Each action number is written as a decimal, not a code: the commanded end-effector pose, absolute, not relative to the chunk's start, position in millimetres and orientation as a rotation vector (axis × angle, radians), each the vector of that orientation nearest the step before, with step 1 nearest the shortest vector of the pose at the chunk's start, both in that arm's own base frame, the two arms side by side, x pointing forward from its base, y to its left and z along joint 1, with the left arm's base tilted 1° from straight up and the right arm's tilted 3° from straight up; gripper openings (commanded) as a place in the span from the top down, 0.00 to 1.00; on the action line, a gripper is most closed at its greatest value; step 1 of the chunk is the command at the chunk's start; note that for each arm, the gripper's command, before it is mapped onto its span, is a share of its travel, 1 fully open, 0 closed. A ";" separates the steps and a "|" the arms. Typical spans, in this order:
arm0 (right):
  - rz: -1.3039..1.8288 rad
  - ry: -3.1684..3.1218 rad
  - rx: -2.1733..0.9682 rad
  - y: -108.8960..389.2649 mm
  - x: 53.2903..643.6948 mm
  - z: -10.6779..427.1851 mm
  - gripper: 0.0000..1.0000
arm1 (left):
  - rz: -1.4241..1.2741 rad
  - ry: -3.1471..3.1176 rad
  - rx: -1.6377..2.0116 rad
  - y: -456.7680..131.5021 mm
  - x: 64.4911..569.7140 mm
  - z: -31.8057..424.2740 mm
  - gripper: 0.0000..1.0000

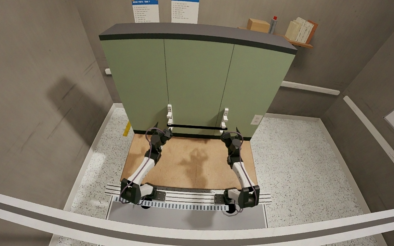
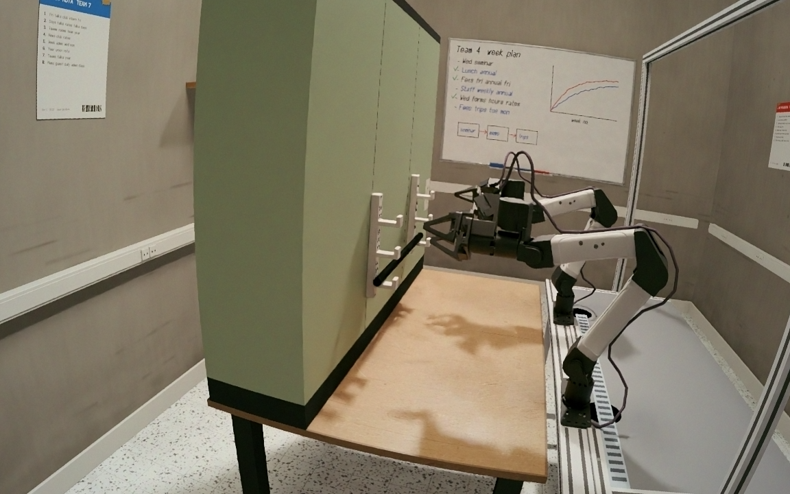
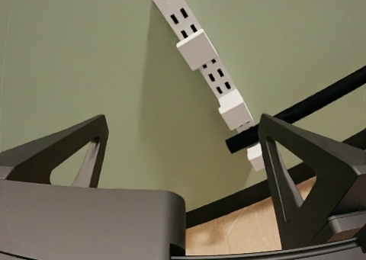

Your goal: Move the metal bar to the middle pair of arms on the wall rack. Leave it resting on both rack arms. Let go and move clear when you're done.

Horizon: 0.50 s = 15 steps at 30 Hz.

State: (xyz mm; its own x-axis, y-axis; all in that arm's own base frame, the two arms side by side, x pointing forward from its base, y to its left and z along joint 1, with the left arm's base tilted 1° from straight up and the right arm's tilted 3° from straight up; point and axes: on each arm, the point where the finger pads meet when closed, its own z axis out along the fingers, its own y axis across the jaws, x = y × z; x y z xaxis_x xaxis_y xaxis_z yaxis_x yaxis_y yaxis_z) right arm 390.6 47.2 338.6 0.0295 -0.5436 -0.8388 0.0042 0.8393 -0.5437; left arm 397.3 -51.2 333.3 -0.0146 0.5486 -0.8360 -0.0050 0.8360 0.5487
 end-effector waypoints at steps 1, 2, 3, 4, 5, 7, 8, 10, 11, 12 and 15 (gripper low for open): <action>-0.510 1.488 -0.511 53.1 393.9 324.3 0.00 | 0.527 1.536 0.502 -55.8 402.2 316.2 0.00; -0.521 1.485 -0.522 54.1 394.1 322.9 0.00 | 0.538 1.534 0.513 -56.9 402.6 314.6 0.00; -0.532 1.481 -0.532 55.2 394.4 321.4 0.00 | 0.549 1.532 0.524 -58.0 403.1 313.0 0.00; -0.542 1.478 -0.543 56.2 394.7 319.9 0.00 | 0.560 1.529 0.534 -59.2 403.5 311.3 0.00; -0.553 1.474 -0.554 57.3 395.0 318.4 0.00 | 0.572 1.527 0.545 -60.3 404.0 309.7 0.00; -0.575 1.467 -0.575 59.4 395.6 315.5 0.00 | 0.594 1.522 0.566 -62.5 404.9 306.4 0.00; -0.585 1.464 -0.586 60.5 395.8 314.0 0.00 | 0.605 1.519 0.577 -63.6 405.3 304.8 0.00; -0.607 1.456 -0.607 62.6 396.4 311.1 0.00 | 0.627 1.513 0.598 -65.9 406.2 301.5 0.00; -0.617 1.452 -0.618 63.7 396.7 309.6 0.00 | 0.638 1.510 0.609 -67.0 406.7 299.9 0.00; -0.617 1.452 -0.618 63.7 396.7 309.6 0.00 | 0.638 1.510 0.609 -67.0 406.7 299.9 0.00; -0.638 1.444 -0.639 65.8 397.2 306.7 0.00 | 0.660 1.505 0.630 -69.2 407.6 296.6 0.00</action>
State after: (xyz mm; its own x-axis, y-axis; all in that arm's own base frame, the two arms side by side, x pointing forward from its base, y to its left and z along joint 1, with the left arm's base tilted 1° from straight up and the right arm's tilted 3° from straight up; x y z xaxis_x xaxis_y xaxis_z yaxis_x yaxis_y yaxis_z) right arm 395.6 61.2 317.5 0.0333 -0.6893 -0.7237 0.0080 0.7243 -0.6894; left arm 404.8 -66.2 309.4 -0.0252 0.6941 -0.7195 -0.0027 0.7196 0.6943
